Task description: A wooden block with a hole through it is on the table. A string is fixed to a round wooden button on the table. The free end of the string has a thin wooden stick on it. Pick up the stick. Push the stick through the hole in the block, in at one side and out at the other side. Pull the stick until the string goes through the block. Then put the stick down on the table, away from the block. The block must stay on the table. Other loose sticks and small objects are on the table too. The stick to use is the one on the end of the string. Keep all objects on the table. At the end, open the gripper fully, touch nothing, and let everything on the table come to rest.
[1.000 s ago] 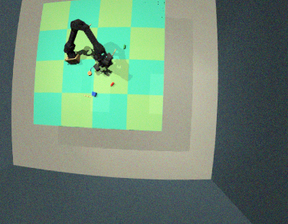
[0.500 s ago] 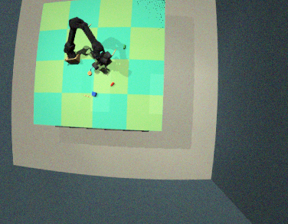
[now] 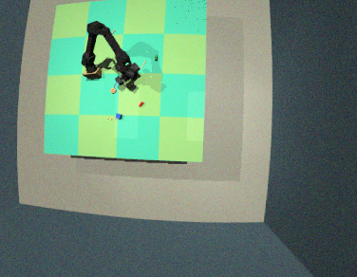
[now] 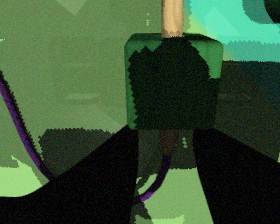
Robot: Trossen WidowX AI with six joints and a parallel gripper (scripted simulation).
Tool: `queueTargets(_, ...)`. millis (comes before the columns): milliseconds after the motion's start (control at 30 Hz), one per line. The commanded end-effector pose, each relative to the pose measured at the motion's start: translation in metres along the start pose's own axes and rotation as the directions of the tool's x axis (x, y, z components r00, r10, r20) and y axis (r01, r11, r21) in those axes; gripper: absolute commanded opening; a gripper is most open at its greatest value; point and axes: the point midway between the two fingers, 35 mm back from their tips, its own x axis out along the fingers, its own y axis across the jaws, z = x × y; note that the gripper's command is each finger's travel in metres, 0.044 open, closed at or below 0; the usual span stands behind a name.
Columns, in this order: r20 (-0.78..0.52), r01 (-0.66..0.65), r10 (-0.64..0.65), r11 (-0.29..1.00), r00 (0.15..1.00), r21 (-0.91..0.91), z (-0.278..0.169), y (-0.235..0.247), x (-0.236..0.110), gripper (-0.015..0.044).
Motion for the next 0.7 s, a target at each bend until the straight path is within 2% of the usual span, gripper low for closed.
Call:
queueTargets(0,-0.015,0.002,-0.002,1.0,1.0,-0.003,-0.005,-0.001,-0.036,0.0124)
queueTargets(100,-0.014,0.002,-0.002,1.0,1.0,-0.003,-0.002,0.0,-0.074,0.0124)
queueTargets(300,-0.027,0.014,-0.014,1.0,1.0,0.019,-0.005,0.001,-0.074,0.0124)
queueTargets(400,-0.025,0.019,-0.013,0.97,1.0,0.243,-0.001,0.001,-0.074,0.0124)
queueTargets(533,-0.022,0.023,-0.012,0.804,1.0,0.594,0.007,0.0,-0.073,0.0124)
queueTargets(667,-0.019,0.022,-0.011,0.517,1.0,0.855,0.014,0.0,-0.073,0.0124)
